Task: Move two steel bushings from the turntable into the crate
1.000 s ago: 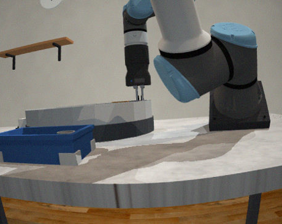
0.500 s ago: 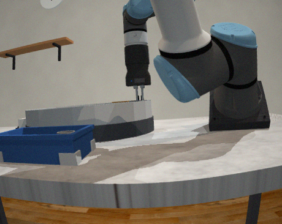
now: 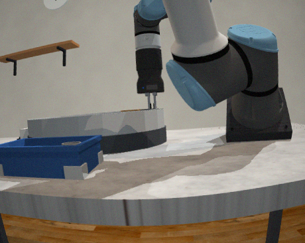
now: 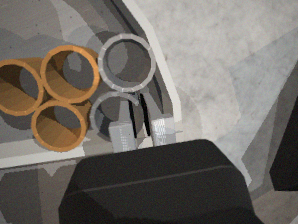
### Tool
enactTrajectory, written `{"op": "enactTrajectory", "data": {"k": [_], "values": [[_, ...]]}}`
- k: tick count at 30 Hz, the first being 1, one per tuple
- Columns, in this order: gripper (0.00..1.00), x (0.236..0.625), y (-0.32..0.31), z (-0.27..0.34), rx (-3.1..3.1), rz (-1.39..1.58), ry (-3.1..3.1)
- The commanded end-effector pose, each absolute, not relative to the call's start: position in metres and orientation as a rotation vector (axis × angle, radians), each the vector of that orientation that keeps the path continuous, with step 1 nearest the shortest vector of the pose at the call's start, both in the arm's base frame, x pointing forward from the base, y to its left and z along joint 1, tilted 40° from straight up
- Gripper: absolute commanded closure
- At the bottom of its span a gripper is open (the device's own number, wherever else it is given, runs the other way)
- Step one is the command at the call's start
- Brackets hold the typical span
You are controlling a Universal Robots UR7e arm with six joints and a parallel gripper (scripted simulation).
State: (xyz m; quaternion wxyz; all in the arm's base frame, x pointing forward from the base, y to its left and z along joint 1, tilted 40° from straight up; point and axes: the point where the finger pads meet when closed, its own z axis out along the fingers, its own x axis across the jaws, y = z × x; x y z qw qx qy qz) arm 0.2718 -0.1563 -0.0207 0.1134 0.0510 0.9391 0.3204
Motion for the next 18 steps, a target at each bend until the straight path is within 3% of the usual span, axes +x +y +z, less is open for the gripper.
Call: {"op": "enactTrajectory", "data": {"k": [1, 18], "values": [[1.0, 0.2714, -0.1577, -0.0194, 0.15, 0.938, 2.755], [1.0, 0.2697, -0.162, -0.0138, 0.15, 0.938, 2.755]]}}
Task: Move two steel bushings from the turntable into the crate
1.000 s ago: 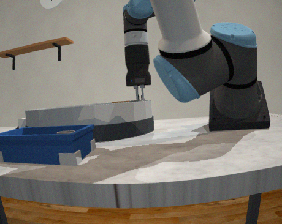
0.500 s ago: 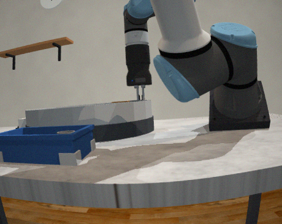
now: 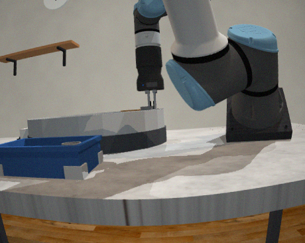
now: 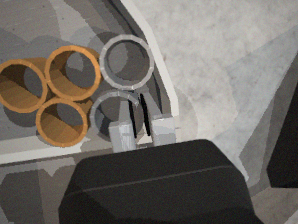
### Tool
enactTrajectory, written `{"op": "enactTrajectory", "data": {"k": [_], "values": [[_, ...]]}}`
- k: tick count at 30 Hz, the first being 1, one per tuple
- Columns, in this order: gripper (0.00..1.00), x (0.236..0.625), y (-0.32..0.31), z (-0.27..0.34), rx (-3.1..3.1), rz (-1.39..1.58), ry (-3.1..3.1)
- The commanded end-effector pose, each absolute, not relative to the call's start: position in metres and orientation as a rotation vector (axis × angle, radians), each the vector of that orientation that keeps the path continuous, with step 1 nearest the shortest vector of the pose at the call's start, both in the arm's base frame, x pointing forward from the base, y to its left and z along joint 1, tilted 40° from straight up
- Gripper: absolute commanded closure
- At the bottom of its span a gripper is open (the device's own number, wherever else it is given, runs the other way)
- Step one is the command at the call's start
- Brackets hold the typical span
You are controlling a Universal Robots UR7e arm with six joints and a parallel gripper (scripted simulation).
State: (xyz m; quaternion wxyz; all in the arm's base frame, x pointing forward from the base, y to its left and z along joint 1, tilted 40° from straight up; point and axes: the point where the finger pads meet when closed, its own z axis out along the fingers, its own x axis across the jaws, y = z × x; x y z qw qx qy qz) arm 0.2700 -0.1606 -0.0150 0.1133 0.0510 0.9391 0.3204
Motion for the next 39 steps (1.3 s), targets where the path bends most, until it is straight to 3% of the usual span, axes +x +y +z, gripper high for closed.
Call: {"op": "enactTrajectory", "data": {"k": [1, 39], "values": [[1.0, 0.269, -0.163, -0.013, 0.15, 0.938, 2.755], [1.0, 0.265, -0.174, 0.002, 0.15, 0.938, 2.755]]}}
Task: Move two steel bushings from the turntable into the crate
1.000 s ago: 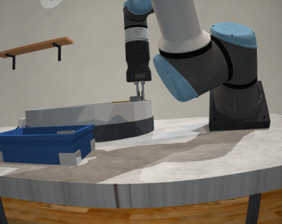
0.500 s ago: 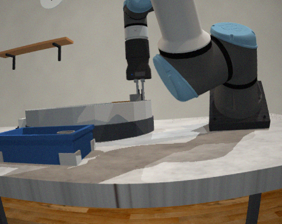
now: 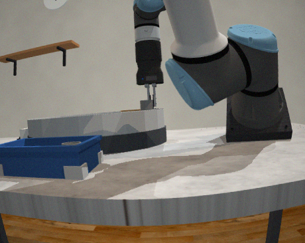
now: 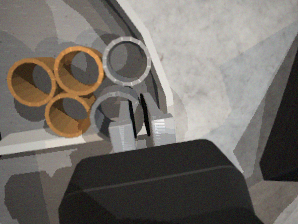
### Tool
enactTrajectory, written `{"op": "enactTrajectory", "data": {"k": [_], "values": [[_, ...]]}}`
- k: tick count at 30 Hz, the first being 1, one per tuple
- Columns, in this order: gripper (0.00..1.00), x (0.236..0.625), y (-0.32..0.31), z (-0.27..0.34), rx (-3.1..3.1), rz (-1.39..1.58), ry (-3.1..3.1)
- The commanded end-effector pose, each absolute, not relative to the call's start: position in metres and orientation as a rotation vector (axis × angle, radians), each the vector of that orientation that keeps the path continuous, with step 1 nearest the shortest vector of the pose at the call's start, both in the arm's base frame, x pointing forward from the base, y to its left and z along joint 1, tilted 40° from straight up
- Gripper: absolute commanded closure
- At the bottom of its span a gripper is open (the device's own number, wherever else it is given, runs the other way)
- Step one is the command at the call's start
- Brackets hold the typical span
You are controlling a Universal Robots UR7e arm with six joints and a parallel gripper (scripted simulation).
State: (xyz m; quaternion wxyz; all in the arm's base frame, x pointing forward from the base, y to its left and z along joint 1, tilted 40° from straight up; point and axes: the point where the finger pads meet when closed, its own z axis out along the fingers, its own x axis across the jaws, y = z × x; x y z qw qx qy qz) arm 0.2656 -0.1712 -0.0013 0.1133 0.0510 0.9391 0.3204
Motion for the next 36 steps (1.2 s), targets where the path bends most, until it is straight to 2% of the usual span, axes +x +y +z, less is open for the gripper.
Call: {"op": "enactTrajectory", "data": {"k": [1, 36], "values": [[1.0, 0.265, -0.174, 0.002, 0.15, 0.938, 2.755], [1.0, 0.261, -0.183, 0.013, 0.15, 0.938, 2.755]]}}
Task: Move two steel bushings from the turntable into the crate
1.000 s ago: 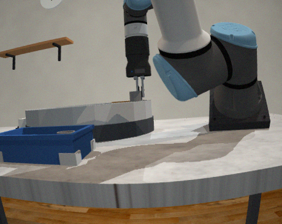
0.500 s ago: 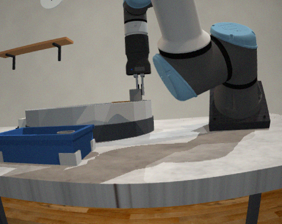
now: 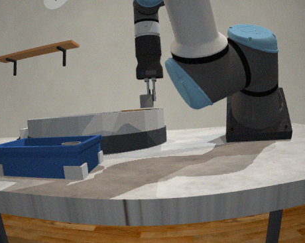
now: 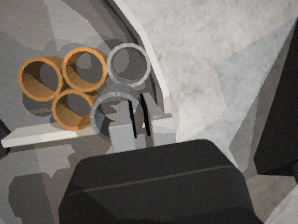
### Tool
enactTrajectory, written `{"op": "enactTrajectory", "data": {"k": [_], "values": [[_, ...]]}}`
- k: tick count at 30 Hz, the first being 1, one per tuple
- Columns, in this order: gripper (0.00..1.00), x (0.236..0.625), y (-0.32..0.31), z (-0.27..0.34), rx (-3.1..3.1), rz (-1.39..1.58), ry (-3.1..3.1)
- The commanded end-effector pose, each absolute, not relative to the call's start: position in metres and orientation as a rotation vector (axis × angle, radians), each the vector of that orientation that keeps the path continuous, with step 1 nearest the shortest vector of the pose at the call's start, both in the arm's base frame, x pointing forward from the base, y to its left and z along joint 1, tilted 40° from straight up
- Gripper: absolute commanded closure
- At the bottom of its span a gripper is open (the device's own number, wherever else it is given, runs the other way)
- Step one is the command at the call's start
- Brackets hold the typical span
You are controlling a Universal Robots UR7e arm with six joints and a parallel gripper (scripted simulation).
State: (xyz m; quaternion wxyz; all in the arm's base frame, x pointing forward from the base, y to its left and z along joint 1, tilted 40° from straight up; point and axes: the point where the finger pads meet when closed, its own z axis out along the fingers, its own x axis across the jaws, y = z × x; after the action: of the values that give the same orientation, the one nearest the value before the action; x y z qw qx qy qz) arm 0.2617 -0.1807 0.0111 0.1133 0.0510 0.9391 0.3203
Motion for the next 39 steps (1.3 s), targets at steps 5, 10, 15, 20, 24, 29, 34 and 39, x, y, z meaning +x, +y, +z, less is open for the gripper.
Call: {"op": "enactTrajectory", "data": {"k": [5, 10, 15, 20, 24, 29, 34, 39], "values": [[1.0, 0.261, -0.183, 0.013, 0.15, 0.938, 2.755], [1.0, 0.26, -0.185, 0.016, 0.15, 0.938, 2.755], [1.0, 0.256, -0.195, 0.03, 0.15, 0.938, 2.755], [1.0, 0.256, -0.195, 0.03, 0.15, 0.938, 2.755], [1.0, 0.256, -0.195, 0.03, 0.15, 0.938, 2.755], [1.0, 0.253, -0.203, 0.039, 0.15, 0.938, 2.755], [1.0, 0.251, -0.208, 0.046, 0.15, 0.938, 2.755], [1.0, 0.251, -0.208, 0.046, 0.15, 0.938, 2.755]]}}
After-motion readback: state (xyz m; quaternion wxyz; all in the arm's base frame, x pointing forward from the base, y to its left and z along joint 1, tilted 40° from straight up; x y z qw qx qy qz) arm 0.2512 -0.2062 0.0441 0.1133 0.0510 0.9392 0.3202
